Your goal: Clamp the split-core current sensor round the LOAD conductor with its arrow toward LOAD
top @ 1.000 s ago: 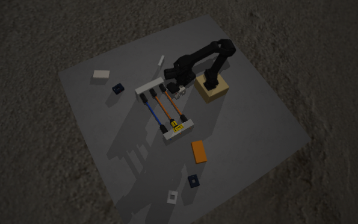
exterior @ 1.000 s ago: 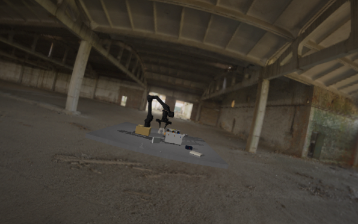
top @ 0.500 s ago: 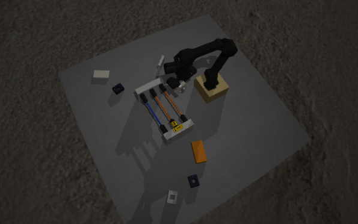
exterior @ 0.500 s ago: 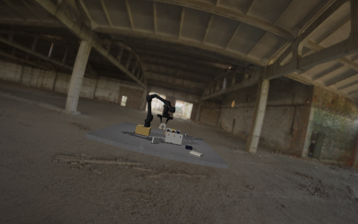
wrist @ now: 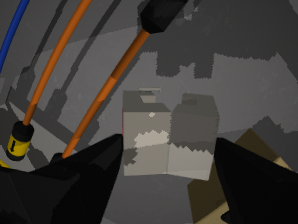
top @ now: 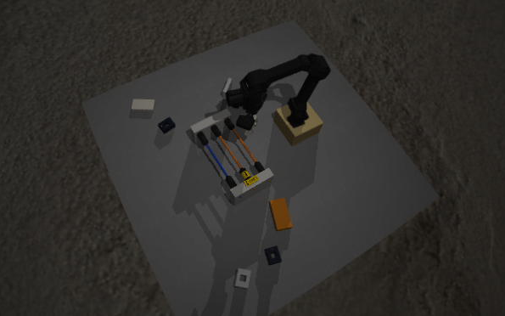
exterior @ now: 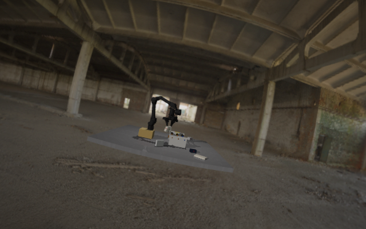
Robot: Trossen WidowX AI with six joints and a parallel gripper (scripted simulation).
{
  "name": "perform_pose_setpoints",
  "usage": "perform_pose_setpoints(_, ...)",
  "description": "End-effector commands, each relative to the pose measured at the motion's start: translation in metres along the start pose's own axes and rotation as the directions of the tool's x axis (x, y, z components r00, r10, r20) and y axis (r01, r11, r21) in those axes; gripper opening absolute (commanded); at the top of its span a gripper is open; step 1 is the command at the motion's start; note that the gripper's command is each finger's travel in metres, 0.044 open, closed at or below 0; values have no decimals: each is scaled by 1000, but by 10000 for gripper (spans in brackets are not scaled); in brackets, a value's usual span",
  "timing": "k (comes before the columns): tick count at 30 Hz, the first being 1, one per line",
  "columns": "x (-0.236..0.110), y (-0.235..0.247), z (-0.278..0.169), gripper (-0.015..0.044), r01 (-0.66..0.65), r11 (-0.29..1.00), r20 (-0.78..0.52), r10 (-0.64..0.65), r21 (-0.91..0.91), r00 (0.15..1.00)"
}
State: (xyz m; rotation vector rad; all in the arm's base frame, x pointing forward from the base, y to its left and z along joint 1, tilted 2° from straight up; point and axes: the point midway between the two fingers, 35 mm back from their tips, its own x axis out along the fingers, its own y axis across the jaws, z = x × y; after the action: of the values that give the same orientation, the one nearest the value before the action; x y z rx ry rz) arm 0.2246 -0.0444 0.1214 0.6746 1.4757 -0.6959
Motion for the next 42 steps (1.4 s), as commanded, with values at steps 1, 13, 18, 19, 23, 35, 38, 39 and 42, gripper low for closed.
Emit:
perform_pose_setpoints(1,-2,6,5,0,-1,988,5,2,-152,1000)
perform_pose_setpoints(13,-4,23,18,0,1,832,6,3,-554,1000)
perform_pose_setpoints(18,-4,31,24,0,2,719,7,4,-695,1000)
perform_pose_setpoints(19,-4,32,25,0,2,693,7,4,-721,1000)
perform_pose_setpoints(23,-3,38,29,0,3,582,7,4,-813,1000)
perform_pose_setpoints(35,-2,56,41,0,7,184,8,6,-983,1000)
perform_pose_setpoints(38,-1,61,44,0,8,77,8,6,-997,1000)
perform_pose_setpoints(39,-1,62,45,0,8,40,8,6,-999,1000)
perform_pose_setpoints(42,0,67,47,0,9,-68,8,6,-998,1000)
